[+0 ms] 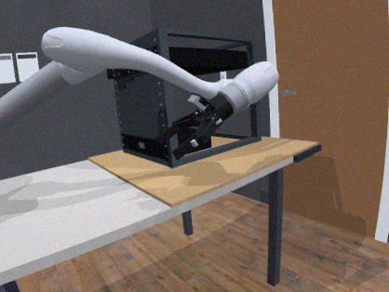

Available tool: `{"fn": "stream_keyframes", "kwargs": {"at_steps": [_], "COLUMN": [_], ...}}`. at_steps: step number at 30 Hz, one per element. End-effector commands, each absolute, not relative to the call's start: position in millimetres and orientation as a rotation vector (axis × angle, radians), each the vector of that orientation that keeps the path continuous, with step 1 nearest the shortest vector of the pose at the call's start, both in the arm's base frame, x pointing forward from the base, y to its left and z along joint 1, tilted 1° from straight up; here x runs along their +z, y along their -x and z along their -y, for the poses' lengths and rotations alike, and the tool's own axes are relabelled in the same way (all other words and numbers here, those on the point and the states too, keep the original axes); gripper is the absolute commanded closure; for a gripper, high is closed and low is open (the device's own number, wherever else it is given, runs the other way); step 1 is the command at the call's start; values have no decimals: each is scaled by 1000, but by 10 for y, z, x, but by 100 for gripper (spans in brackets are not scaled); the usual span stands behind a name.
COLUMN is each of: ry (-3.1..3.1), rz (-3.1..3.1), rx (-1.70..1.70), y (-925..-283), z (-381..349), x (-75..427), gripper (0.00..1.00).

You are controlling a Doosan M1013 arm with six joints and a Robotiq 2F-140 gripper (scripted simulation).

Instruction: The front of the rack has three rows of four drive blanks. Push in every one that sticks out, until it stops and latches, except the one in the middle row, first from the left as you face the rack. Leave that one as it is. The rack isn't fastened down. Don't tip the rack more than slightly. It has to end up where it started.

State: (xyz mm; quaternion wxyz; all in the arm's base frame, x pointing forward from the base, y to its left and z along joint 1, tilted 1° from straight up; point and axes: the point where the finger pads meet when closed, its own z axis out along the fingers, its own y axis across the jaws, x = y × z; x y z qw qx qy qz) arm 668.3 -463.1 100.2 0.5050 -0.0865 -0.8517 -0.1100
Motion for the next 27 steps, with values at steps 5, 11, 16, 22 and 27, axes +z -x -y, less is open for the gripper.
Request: {"fn": "stream_keyframes", "kwargs": {"at_steps": [5,11,16,22,27], "ry": [209,209,208,208,208], "rz": [2058,2058,2058,2058,2058], "rx": [-266,-266,-265,-265,-265], "y": [-6458,-5994,-5507,-5130,-4561], "z": [4621,4611,4609,4605,4600], "x": [1016,1016,1016,1017,1017], "gripper": [0,0,0,0,0]}}
